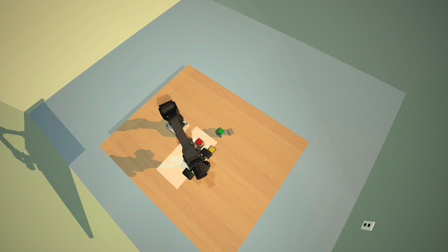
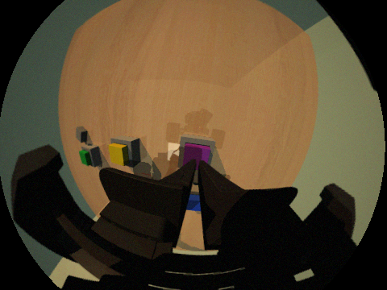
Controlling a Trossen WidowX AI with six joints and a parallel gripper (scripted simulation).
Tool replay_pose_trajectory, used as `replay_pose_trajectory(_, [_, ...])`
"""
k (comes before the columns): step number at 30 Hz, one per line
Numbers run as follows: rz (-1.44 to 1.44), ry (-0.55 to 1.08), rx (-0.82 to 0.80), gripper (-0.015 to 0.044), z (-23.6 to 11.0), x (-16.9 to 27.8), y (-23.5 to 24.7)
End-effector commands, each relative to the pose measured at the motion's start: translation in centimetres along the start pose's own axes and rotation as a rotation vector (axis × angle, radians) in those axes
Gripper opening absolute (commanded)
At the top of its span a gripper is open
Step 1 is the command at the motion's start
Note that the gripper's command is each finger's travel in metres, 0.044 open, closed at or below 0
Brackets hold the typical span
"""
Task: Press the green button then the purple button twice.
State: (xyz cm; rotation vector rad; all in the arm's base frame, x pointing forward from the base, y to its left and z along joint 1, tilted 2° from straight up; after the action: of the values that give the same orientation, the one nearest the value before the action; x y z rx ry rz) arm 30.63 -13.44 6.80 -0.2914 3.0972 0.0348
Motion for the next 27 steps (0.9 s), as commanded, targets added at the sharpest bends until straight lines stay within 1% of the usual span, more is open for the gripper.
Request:
replay_pose_trajectory(1, [-0.002,0.012,-0.007,0.0020,1.1,0.2,0.1])
replay_pose_trajectory(10, [-0.002,0.012,-0.007,0.0020,2.5,0.2,0.1])
replay_pose_trajectory(27, [-0.002,0.012,-0.007,0.0020,2.5,0.2,0.1])
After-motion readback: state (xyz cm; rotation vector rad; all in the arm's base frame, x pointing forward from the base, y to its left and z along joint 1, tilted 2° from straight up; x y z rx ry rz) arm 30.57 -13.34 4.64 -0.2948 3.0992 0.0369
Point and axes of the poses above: the point midway between the two fingers, 35 mm back from their tips, its own z axis out along the fingers, its own y axis across the jaws, x = y × z, the point moved 1 cm from there along -z, back along the fingers, and after that the axes turned 13 degrees about -z, right-handed, at the moved point
